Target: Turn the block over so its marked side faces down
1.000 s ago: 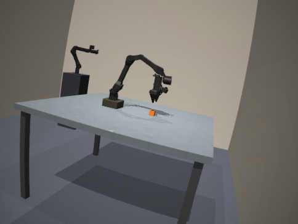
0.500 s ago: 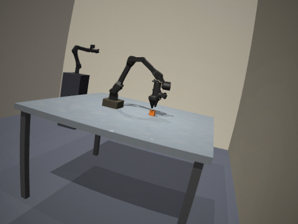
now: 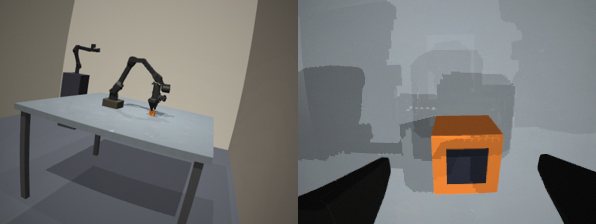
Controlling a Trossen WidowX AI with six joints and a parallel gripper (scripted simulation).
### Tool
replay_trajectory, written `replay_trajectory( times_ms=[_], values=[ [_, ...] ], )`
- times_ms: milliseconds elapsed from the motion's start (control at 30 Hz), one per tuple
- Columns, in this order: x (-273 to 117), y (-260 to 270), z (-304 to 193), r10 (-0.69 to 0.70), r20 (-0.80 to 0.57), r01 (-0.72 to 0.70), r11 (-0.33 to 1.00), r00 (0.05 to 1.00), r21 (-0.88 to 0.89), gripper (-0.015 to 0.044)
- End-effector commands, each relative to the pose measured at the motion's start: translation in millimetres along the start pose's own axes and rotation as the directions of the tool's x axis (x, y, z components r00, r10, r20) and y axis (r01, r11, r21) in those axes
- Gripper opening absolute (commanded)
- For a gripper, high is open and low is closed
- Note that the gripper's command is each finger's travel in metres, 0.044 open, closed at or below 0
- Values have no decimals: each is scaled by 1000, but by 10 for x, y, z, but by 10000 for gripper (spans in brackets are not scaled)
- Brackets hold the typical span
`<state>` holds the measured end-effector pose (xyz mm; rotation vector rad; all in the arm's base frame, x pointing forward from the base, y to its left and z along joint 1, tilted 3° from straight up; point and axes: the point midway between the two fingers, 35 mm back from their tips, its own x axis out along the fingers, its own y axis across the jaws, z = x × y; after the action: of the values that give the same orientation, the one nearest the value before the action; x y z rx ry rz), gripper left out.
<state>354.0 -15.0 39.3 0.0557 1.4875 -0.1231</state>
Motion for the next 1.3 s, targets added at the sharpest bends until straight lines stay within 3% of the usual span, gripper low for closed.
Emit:
replay_trajectory(
  times_ms=[0, 233, 567, 1133, 1200, 1267],
  values=[
    [101, -7, -20, -5, -12, 5, 1000, 1000, -5, 440],
    [190, -8, -25, -5, -12, 5, 1000, 1000, -5, 440],
    [190, -8, -25, -5, -12, 5, 1000, 1000, -5, 177],
    [190, -8, -25, -5, -12, 5, 1000, 1000, -5, 64],
    [142, -7, -22, -5, -12, 5, 1000, 1000, -5, 12],
    [1, -6, -18, -5, -12, 5, 1000, 1000, -5, 0]
  ],
)
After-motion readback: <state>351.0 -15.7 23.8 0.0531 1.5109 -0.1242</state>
